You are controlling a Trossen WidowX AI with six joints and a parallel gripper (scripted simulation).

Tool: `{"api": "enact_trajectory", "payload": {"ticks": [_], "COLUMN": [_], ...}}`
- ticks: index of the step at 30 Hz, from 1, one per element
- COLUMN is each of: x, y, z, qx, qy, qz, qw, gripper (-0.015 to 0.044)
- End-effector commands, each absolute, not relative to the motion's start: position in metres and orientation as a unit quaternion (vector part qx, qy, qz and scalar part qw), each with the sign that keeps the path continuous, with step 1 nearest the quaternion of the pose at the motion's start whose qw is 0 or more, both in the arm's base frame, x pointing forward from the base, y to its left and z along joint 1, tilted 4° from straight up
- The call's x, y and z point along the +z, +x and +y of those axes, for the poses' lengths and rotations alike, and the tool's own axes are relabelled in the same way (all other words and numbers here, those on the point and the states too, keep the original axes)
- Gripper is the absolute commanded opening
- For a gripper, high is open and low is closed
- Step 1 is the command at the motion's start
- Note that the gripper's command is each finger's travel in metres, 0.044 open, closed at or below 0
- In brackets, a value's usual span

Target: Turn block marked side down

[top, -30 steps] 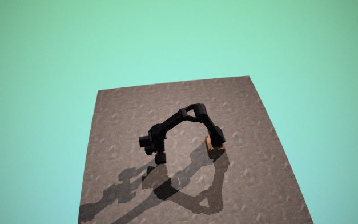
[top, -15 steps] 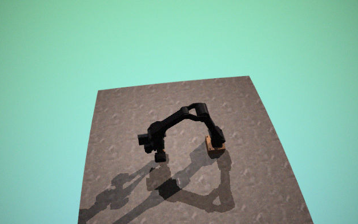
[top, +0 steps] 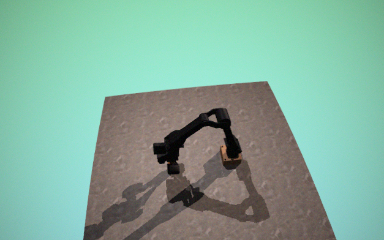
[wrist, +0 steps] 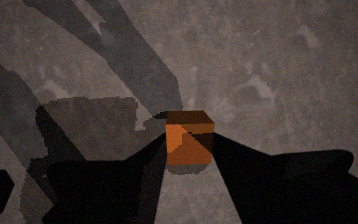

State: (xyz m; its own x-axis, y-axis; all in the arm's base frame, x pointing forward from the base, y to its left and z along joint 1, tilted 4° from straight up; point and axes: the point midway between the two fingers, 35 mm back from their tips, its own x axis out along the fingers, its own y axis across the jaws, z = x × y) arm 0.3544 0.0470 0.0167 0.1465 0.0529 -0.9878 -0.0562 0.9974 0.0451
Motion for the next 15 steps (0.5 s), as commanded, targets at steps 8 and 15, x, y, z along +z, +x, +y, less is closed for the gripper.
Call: {"api": "enact_trajectory", "payload": {"ticks": [8, 15], "x": [0.0183, 0.0189], "y": [0.3535, 0.3503], "z": [0.0468, 0.0465], "qx": [0.033, 0.033], "qy": [0.003, 0.006], "qz": [0.578, 0.533], "qw": [0.815, 0.846], "gripper": [0.0, 0.0]}}
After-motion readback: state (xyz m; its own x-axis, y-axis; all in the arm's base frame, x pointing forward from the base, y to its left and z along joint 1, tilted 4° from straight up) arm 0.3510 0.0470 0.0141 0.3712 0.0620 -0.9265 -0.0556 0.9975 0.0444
